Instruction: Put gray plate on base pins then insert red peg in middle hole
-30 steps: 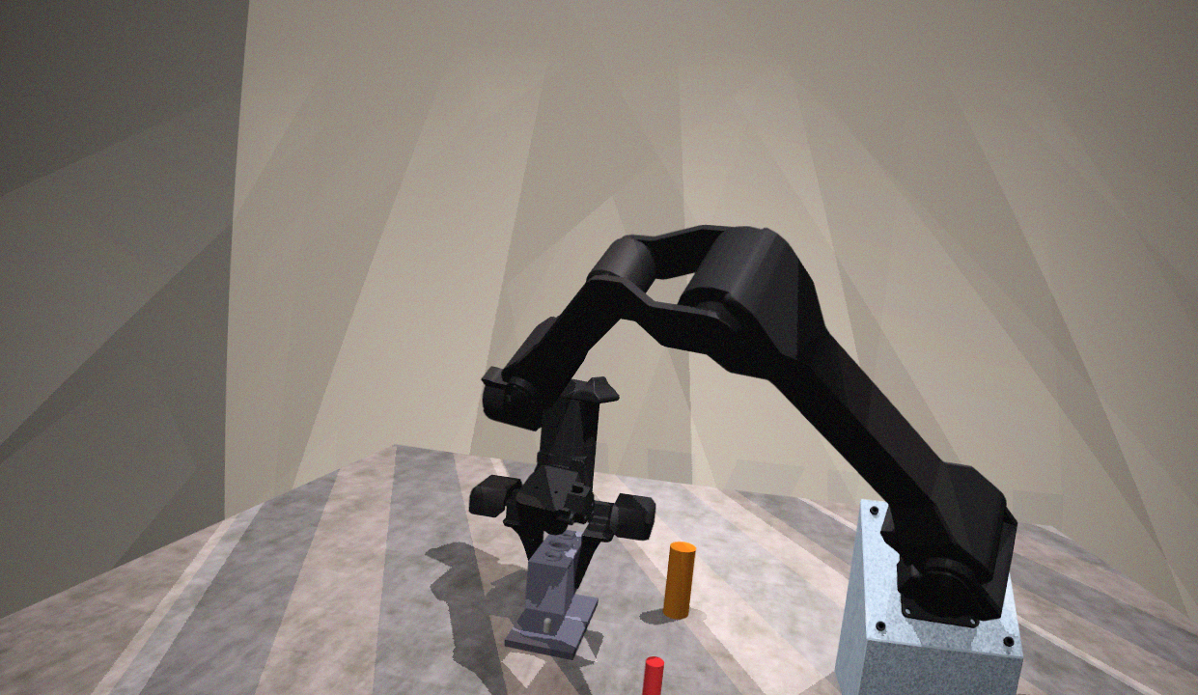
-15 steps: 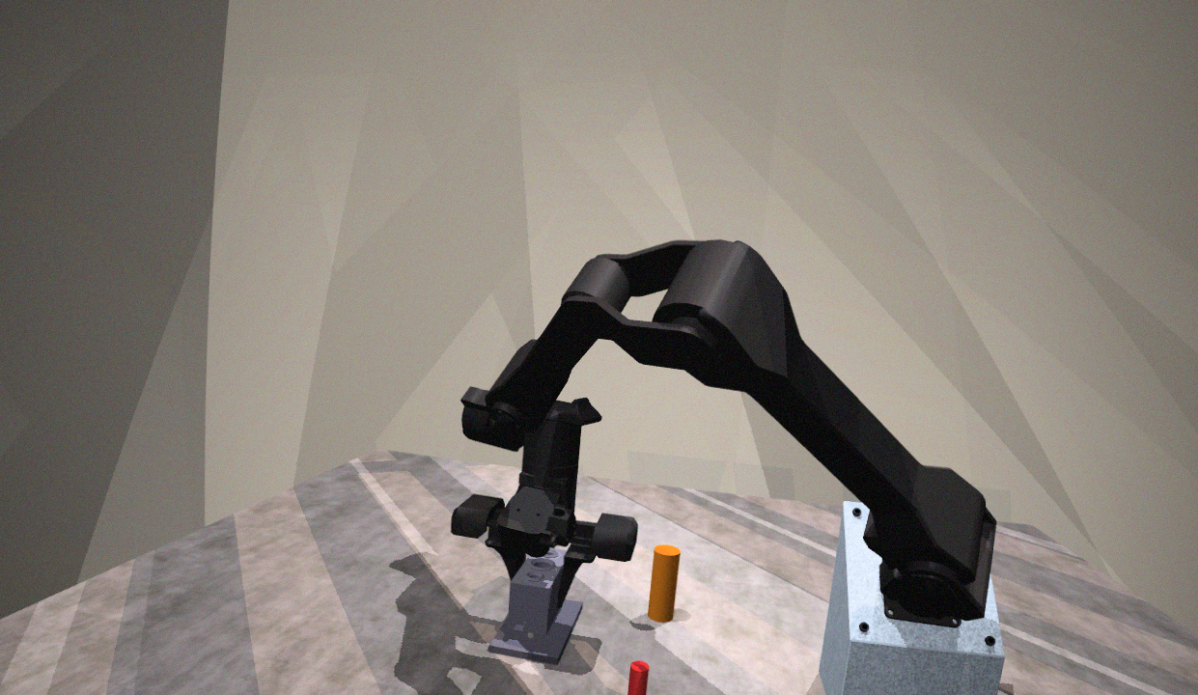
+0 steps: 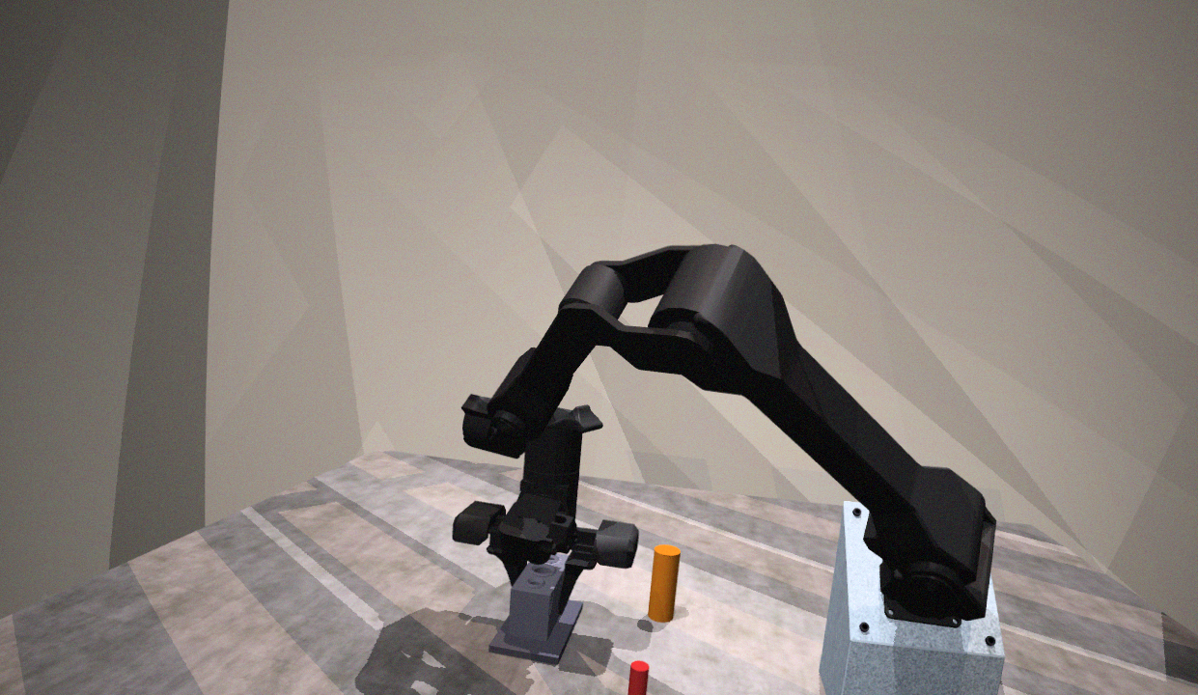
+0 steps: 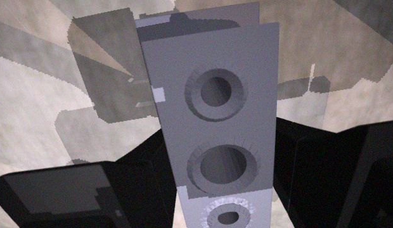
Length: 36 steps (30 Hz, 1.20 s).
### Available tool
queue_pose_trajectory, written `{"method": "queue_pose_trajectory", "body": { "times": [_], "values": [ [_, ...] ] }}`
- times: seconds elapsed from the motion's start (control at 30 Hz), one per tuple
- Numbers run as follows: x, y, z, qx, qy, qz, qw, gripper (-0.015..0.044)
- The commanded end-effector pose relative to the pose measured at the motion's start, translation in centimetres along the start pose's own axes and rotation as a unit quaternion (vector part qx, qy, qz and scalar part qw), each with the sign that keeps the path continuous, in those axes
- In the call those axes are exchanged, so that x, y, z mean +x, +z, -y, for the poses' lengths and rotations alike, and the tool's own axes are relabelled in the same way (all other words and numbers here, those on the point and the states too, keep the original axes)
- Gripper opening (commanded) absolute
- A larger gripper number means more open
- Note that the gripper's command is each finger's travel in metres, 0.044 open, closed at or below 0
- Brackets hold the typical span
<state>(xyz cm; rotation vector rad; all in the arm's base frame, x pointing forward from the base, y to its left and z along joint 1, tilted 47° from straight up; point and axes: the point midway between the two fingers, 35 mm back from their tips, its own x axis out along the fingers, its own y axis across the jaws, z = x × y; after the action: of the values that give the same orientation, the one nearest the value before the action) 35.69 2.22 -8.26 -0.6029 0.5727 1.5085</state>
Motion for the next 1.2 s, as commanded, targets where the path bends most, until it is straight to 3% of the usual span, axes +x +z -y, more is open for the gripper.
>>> {"method": "queue_pose_trajectory", "body": {
  "times": [0.0, 0.5, 0.67, 0.9, 1.17],
  "values": [
    [-0.1, 0.0, 0.0, 0.000, -0.001, 0.000, 1.000, 0.0053],
    [-0.1, 0.0, 0.0, 0.000, -0.001, 0.000, 1.000, 0.0440],
    [-1.1, -0.1, 0.2, 0.000, -0.001, -0.001, 1.000, 0.0440],
    [-12.0, -0.1, 0.1, 0.002, 0.001, -0.002, 1.000, 0.0440],
    [-12.3, -0.2, 0.2, 0.010, 0.002, -0.002, 1.000, 0.0440]
  ]
}}
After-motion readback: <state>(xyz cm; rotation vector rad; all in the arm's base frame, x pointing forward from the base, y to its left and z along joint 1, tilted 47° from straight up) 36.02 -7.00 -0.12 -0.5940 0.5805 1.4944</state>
